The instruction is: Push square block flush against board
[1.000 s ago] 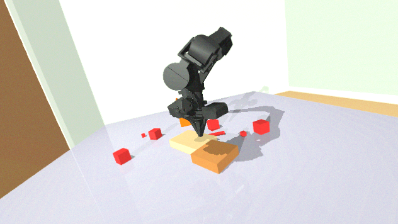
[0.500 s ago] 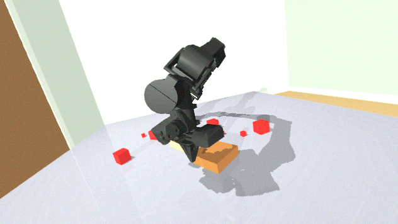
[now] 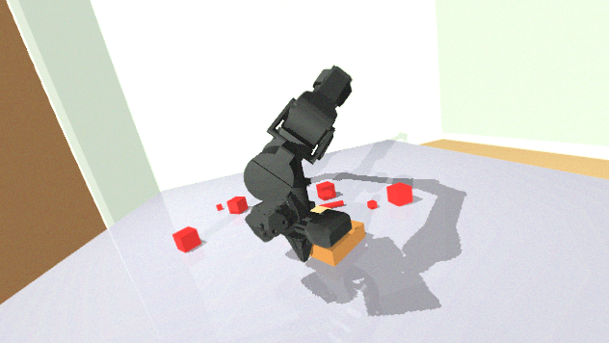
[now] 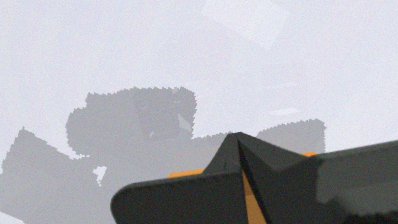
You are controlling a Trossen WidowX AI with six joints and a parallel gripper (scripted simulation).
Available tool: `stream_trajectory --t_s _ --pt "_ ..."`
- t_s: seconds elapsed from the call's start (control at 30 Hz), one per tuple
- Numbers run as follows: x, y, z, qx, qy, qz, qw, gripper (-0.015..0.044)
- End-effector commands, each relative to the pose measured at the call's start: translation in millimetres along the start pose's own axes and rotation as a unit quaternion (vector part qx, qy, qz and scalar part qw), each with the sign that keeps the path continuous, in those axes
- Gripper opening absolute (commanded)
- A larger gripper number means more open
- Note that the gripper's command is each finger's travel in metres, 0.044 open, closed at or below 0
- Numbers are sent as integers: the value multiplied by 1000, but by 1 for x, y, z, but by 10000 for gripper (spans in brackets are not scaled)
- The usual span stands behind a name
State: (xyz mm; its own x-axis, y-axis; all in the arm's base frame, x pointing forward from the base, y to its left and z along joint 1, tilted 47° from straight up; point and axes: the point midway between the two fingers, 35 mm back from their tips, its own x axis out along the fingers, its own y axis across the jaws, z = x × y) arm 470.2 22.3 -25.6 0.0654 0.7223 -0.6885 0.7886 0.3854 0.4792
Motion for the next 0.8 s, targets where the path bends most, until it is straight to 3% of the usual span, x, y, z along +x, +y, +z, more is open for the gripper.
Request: stream_trajectory --t_s 0.0,0.77 --pt "2 -1 -5 4 4 -1 1000 0" --pt "2 -1 -34 4 4 -1 1000 0"
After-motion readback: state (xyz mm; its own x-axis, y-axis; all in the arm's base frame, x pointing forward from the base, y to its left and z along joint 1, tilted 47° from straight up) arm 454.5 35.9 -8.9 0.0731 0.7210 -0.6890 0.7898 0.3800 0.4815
